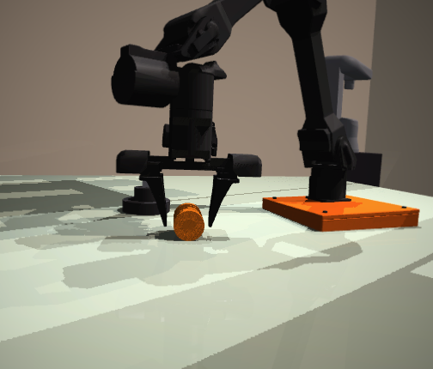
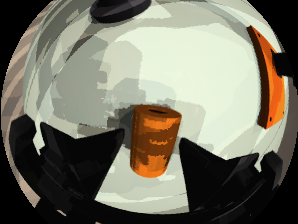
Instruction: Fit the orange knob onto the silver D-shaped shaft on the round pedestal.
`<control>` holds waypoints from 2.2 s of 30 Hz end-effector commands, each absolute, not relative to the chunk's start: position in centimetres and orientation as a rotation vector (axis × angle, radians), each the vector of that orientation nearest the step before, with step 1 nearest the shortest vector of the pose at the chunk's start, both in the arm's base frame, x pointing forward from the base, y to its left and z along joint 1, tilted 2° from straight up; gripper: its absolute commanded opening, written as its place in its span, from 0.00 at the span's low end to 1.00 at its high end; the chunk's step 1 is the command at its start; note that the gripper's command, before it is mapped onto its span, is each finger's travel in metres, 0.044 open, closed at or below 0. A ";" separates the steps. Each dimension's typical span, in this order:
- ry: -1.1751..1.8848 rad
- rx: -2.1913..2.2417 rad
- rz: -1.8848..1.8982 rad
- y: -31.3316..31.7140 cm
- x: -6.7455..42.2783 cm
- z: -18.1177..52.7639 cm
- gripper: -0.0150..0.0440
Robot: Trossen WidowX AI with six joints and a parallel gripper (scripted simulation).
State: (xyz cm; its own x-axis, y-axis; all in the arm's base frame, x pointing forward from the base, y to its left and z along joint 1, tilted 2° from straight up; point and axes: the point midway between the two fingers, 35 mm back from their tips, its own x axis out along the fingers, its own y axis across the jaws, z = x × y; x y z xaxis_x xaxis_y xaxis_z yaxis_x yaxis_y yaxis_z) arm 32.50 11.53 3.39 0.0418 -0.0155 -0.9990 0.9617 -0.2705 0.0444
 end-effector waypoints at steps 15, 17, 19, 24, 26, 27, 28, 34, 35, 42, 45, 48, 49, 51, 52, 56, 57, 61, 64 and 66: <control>1.027 1.421 -1.378 11.6 32.5 5.6 1.00; 1.027 1.421 -1.378 11.7 32.4 8.4 1.00; 1.027 1.421 -1.378 11.6 32.2 9.4 1.00; 1.027 1.421 -1.378 11.6 32.2 9.4 1.00; 1.027 1.421 -1.378 11.6 32.2 9.4 1.00; 1.027 1.421 -1.378 11.6 32.2 9.4 1.00; 1.027 1.421 -1.378 11.6 32.2 9.4 1.00; 1.108 1.309 -1.272 11.7 32.3 9.4 1.00; 1.157 1.234 -1.201 11.8 32.3 9.5 1.00; 1.413 0.689 -0.682 12.1 32.4 9.6 1.00; 1.477 0.450 -0.453 12.2 32.4 9.7 1.00; 1.509 0.259 -0.270 12.4 32.4 9.8 1.00; 1.514 0.220 -0.234 12.4 32.4 9.8 1.00; 1.521 0.144 -0.161 12.5 32.4 9.8 1.00; 1.523 0.106 -0.124 12.5 32.4 9.8 1.00; 1.527 -0.046 0.022 12.6 32.5 9.9 1.00; 1.527 -0.084 0.058 12.6 32.5 9.9 1.00; 1.518 -0.236 0.203 12.7 32.5 9.9 1.00; 1.505 -0.350 0.313 12.8 32.5 10.0 1.00; 1.493 -0.426 0.385 12.8 32.5 10.0 1.00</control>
State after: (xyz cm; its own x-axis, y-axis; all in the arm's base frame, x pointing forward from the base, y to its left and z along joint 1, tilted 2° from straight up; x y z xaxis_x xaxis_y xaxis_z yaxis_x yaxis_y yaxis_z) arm 32.28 12.34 9.68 0.0422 -0.0147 -0.9990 0.2847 0.9586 -0.0021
